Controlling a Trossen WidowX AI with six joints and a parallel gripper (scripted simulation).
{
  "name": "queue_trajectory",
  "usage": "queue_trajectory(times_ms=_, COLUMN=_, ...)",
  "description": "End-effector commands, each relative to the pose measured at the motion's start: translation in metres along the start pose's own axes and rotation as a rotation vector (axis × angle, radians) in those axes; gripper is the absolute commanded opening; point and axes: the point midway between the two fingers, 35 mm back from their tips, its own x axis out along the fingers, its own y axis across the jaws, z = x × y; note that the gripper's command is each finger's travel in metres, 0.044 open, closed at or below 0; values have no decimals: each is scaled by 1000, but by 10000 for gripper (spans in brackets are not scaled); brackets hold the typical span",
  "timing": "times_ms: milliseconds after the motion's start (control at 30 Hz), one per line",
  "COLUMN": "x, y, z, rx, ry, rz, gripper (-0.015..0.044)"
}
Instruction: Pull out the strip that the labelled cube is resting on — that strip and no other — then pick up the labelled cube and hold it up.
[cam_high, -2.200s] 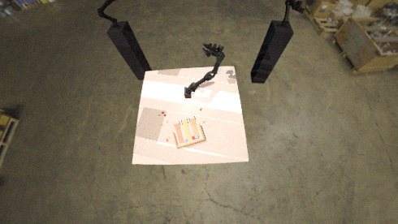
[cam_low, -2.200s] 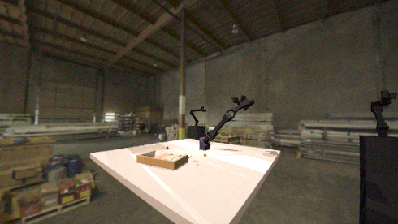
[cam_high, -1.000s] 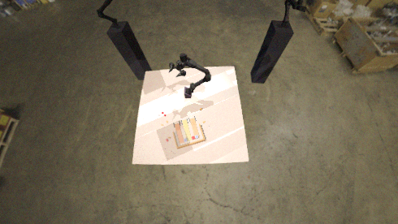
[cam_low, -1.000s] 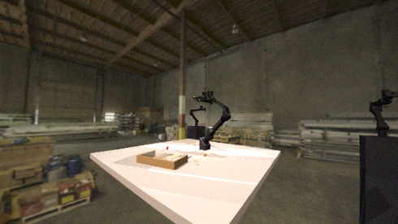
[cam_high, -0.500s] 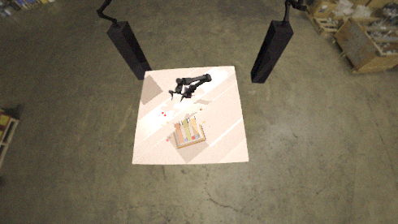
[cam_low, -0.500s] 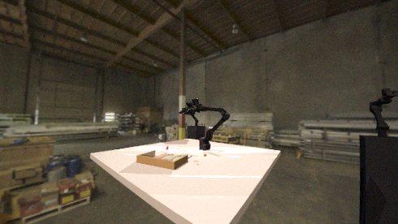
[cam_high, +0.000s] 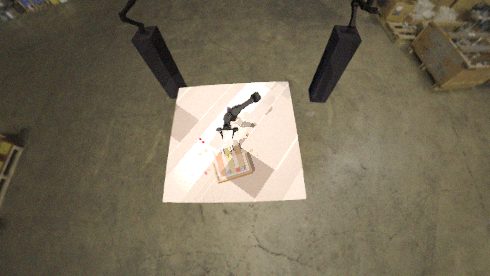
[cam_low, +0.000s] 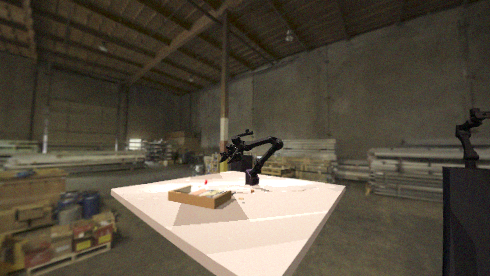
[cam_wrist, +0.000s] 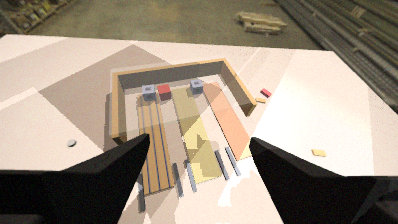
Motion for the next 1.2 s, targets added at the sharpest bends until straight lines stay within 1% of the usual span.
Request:
queue_trajectory(times_ms=0, x=2, y=1, z=-5, rx=6, ry=7, rz=0, gripper=400)
queue_trajectory(times_ms=200, x=2, y=1, z=-5, rx=6, ry=7, rz=0, gripper=400)
queue_trajectory(times_ms=300, x=14, y=3, z=-5, rx=-7, ry=75, rz=1, gripper=321)
queue_trajectory(times_ms=533, x=64, y=25, z=-21, rx=-95, ry=429, rz=32, gripper=138)
queue_trajectory(times_ms=700, x=90, y=49, z=-44, rx=-182, ry=702, rz=81, gripper=6)
queue_trajectory(times_ms=800, x=100, y=67, z=-60, rx=-239, ry=870, rz=125, gripper=0)
queue_trajectory(times_ms=867, x=103, y=75, z=-67, rx=-263, ry=943, rz=146, gripper=0)
queue_trajectory(times_ms=1167, x=102, y=74, z=-68, rx=-266, ry=952, rz=149, gripper=0)
